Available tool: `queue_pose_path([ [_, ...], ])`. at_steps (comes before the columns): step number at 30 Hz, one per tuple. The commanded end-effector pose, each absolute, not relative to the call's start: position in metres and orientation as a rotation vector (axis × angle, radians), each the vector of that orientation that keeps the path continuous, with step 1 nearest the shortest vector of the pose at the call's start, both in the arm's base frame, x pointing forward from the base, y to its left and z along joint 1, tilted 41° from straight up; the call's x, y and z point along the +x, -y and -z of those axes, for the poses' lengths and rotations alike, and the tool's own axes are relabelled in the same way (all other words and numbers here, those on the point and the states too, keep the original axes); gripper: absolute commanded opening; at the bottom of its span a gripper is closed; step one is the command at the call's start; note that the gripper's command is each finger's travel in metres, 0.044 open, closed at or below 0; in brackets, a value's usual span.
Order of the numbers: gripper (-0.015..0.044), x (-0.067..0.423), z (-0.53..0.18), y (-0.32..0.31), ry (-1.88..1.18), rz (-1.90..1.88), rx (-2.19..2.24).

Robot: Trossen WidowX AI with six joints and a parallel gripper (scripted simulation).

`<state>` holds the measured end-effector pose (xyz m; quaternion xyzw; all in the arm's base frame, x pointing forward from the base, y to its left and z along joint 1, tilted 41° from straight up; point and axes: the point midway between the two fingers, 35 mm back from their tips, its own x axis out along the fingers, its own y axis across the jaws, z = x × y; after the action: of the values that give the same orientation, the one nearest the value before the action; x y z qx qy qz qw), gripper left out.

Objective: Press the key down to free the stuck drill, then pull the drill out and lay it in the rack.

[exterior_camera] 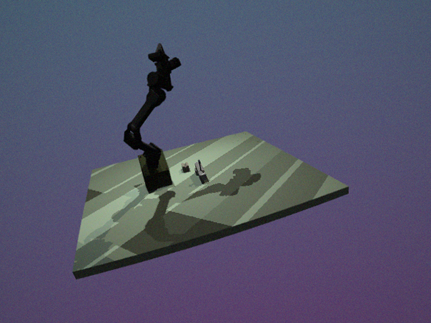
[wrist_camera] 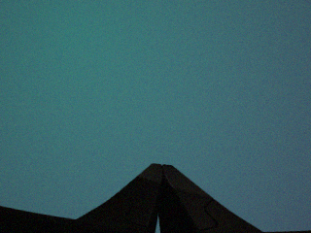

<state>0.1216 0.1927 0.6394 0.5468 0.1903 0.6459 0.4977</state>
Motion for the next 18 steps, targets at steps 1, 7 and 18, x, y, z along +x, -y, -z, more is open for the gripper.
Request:
queue_pose_path([
  [1,0.0,0.177,-0.609,-0.203,-0.45,-1.359,1.368],
  [7,0.0,0.257,-0.544,-0.203,-0.455,-1.007,1.386],
  [18,0.0,0.358,-0.402,-0.162,-0.495,-0.391,1.21],
])
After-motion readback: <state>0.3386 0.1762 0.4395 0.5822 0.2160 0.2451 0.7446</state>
